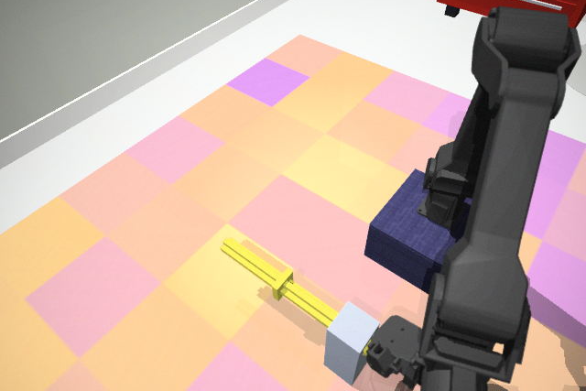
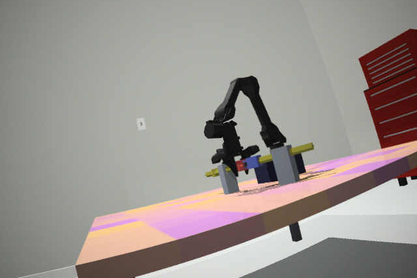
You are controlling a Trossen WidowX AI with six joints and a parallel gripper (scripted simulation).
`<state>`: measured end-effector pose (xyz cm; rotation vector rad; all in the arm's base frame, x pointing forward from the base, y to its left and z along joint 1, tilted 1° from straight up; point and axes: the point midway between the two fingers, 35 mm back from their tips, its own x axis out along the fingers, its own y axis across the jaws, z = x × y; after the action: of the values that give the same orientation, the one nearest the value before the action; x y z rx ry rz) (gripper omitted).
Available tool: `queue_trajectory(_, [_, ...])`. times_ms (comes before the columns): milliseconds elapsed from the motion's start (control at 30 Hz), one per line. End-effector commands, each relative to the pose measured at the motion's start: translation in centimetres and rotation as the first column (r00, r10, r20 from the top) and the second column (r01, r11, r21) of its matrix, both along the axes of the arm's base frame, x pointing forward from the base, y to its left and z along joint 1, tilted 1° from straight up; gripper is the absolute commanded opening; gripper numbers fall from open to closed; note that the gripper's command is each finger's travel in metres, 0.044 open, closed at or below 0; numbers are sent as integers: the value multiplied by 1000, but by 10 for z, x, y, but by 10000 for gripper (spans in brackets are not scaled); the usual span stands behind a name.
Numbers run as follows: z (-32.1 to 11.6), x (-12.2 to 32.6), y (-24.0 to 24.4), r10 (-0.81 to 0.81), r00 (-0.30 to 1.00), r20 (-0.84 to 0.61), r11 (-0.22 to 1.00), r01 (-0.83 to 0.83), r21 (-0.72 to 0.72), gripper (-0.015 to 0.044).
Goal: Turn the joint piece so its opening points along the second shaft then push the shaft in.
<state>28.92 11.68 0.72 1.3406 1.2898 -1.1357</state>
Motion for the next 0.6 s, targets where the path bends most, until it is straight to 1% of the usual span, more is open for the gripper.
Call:
queue_trajectory(0, [0, -1, 0, -21, 1000, 0, 1000, 21, 8, 0])
queue_trajectory(433, [0, 0, 0, -11, 1000, 1, 1000, 11, 4, 0])
queue_trajectory(567, [0, 0, 0, -11, 1000, 1, 1000, 11, 4, 105])
